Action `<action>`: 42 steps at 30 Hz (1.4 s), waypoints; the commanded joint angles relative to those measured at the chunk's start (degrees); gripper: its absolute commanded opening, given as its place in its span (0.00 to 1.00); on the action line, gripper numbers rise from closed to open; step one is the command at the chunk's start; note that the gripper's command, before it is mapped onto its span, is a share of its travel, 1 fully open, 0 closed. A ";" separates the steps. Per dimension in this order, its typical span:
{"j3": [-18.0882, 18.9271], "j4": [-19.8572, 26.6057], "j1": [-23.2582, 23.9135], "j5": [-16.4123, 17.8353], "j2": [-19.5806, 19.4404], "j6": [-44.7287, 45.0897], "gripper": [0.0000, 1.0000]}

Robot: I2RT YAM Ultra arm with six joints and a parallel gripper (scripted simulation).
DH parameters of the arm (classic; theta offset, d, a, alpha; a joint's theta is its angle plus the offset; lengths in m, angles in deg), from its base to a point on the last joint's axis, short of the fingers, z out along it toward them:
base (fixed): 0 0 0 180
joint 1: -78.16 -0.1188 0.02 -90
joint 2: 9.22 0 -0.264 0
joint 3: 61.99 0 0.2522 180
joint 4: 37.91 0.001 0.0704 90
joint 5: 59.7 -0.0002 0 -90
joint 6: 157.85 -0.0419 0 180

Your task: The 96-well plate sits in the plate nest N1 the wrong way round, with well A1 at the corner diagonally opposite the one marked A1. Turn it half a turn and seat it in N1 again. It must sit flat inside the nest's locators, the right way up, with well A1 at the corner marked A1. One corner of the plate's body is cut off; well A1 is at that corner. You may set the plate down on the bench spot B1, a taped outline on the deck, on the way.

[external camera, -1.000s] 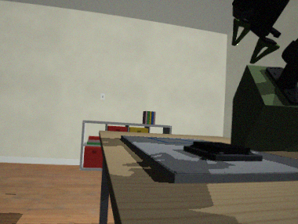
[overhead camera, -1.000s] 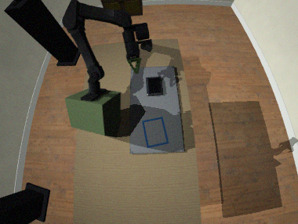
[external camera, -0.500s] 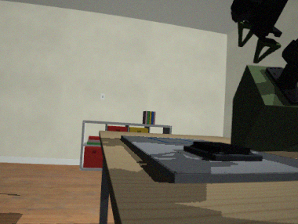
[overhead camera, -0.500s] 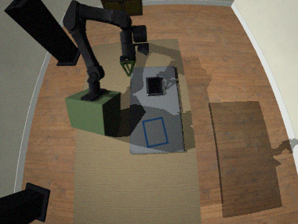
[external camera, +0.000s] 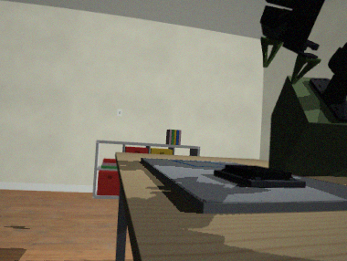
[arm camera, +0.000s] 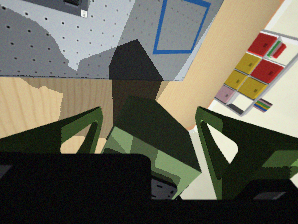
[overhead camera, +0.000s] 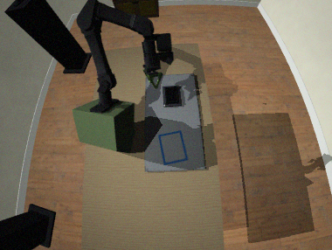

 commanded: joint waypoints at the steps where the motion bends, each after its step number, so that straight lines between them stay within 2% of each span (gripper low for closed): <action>1: 0.63 -3.07 -0.17 2.11 -1.16 4.33 1.00; 12: 1.71 -10.68 -2.58 9.59 -7.76 17.01 1.00; 15: 1.83 -11.22 -2.80 10.07 -8.28 17.79 1.00; 26: 3.03 -19.77 -5.59 18.31 -15.63 31.69 1.00; 30: 3.29 -21.97 -6.29 20.43 -17.47 35.26 1.00; 32: 3.29 -21.97 -6.29 20.43 -17.47 35.26 1.00; 42: 4.43 -30.12 -8.87 28.41 -24.53 48.79 1.00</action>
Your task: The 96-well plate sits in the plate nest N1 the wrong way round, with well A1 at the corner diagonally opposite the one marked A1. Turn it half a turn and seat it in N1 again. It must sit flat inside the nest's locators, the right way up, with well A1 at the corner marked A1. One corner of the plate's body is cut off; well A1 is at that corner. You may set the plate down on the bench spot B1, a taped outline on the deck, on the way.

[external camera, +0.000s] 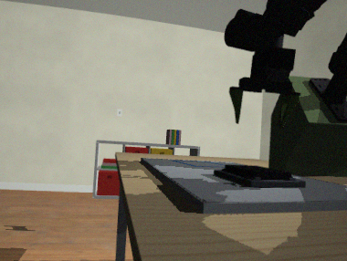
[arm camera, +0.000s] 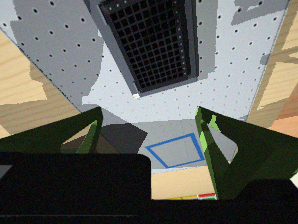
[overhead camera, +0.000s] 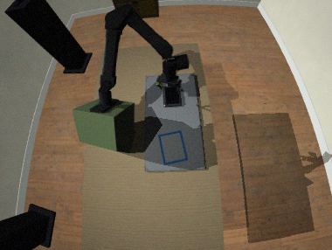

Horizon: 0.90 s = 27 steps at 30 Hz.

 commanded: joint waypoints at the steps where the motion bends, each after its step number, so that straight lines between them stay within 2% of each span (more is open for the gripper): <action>1: 0.67 -4.02 0.05 4.06 -0.89 6.72 1.00; 5: 1.08 -7.08 -0.94 6.97 -3.49 11.63 1.00; 7: 1.08 -7.08 -0.94 6.97 -3.49 11.63 1.00; 9: 1.30 -8.03 -1.10 8.40 -4.56 14.24 1.00; 27: 1.30 -8.04 -1.12 8.39 -4.55 14.22 1.00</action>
